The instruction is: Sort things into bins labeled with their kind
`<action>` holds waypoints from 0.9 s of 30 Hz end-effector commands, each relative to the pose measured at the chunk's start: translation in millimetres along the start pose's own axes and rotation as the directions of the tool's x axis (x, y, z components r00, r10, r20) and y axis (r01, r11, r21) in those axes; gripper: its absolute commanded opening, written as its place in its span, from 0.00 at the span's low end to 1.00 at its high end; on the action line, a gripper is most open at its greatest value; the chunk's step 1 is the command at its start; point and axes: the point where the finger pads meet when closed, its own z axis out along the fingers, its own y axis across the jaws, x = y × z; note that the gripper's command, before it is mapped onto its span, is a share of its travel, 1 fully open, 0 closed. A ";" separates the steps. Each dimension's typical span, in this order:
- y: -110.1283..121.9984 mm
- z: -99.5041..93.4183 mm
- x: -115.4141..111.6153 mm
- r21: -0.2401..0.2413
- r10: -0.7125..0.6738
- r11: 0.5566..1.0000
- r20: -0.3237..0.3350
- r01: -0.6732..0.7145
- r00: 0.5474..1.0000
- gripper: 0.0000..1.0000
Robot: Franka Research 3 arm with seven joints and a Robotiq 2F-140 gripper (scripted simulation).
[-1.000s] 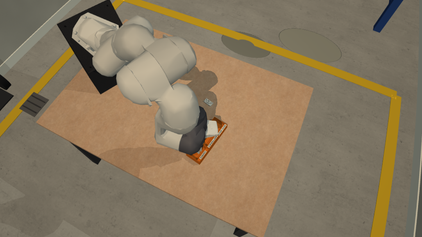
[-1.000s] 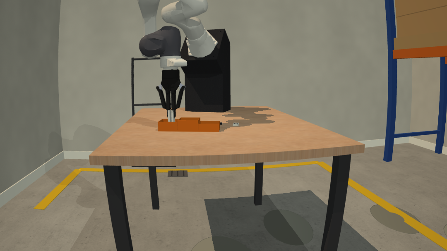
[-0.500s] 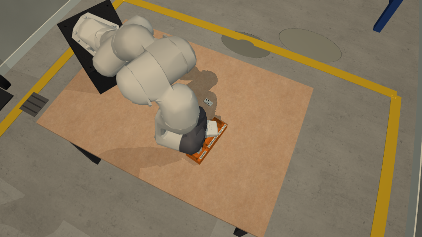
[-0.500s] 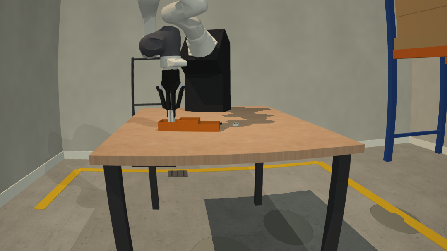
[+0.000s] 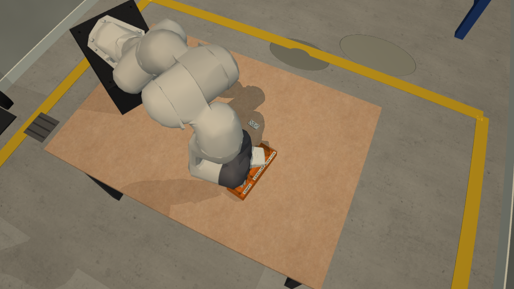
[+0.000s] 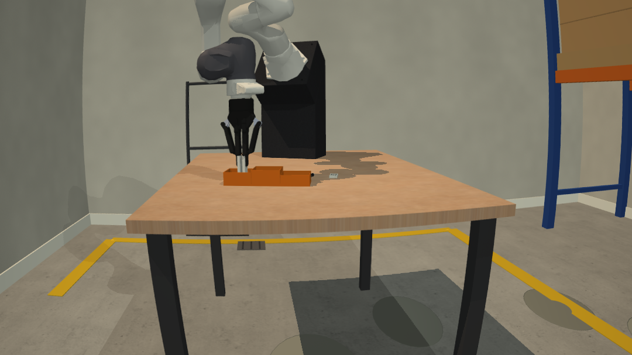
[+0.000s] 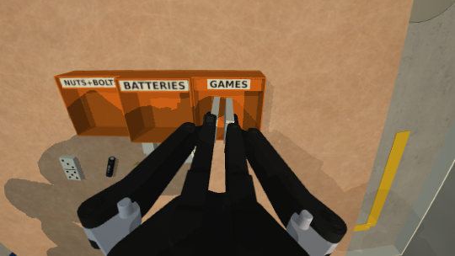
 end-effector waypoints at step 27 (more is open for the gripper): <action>1.2 -31.2 0.3 -0.003 0.005 1.000 -0.002 -0.005 1.000 0.05</action>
